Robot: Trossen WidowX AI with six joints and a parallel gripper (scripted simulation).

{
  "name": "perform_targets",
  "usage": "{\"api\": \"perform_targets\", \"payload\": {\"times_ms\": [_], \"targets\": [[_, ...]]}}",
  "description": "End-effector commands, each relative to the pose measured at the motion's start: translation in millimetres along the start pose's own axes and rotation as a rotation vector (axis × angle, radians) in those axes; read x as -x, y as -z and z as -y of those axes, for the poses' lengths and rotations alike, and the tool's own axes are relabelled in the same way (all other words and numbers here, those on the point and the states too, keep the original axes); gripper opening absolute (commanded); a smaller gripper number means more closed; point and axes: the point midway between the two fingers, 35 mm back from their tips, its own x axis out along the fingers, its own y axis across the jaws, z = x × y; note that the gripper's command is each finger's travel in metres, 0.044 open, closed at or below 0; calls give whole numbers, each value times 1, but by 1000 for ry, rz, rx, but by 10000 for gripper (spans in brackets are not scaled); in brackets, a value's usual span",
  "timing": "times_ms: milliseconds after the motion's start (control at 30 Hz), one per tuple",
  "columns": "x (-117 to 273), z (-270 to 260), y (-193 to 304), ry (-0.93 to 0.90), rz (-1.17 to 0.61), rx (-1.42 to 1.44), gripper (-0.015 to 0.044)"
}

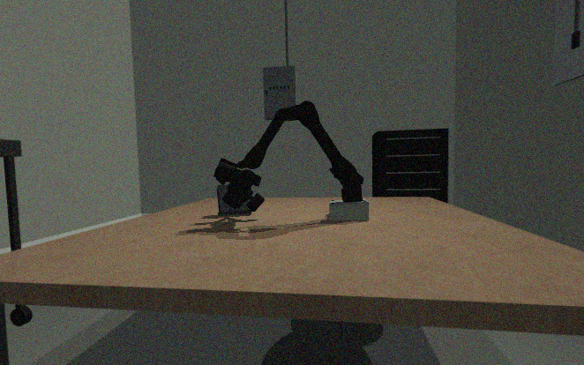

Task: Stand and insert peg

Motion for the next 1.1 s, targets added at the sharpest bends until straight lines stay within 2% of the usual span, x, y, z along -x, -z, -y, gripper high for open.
{"api": "perform_targets", "payload": {"times_ms": [0, 467, 1000, 1067], "targets": [[-2, 0, 0, -3, 3, 2, 0], [-3, 0, 0, -1, -1, 0, 0], [-1, 0, 0, -2, 0, 0, 420], [1, 0, -1, -3, 1, 0, 440]]}}
